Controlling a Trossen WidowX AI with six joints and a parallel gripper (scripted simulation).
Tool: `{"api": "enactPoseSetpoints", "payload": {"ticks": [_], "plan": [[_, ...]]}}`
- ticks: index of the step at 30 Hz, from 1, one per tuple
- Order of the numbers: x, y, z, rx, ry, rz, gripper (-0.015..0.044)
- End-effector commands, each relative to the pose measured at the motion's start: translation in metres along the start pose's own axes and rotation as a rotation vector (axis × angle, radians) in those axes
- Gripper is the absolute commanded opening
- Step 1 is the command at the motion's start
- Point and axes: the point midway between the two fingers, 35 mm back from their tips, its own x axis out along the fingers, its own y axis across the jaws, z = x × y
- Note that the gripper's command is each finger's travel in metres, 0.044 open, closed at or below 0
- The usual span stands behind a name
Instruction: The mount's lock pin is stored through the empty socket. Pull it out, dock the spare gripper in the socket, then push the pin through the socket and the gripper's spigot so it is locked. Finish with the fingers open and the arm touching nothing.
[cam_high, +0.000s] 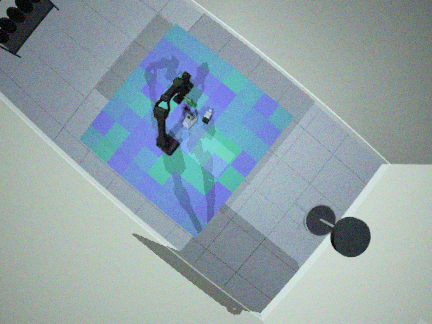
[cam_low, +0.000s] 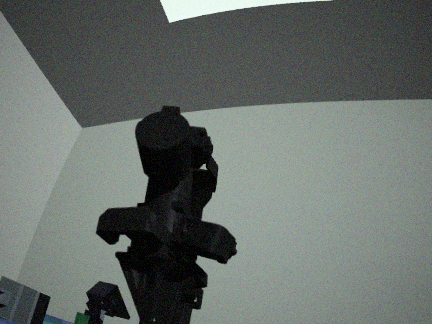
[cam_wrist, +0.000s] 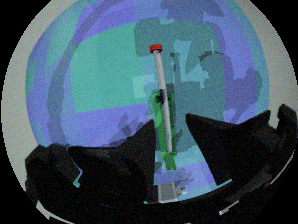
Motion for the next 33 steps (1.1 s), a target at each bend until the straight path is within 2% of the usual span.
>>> {"api": "enactPoseSetpoints", "payload": {"ticks": [1,25,31,33], "plan": [[0.008,0.001,-0.002,-0.003,0.005,0.006,0.0180],[0.038,0.002,-0.006,-0.003,0.005,0.006,0.0180],[0.038,0.002,-0.006,-0.003,0.005,0.006,0.0023],[0.038,0.002,-0.006,-0.003,0.005,0.006,0.0009]]}}
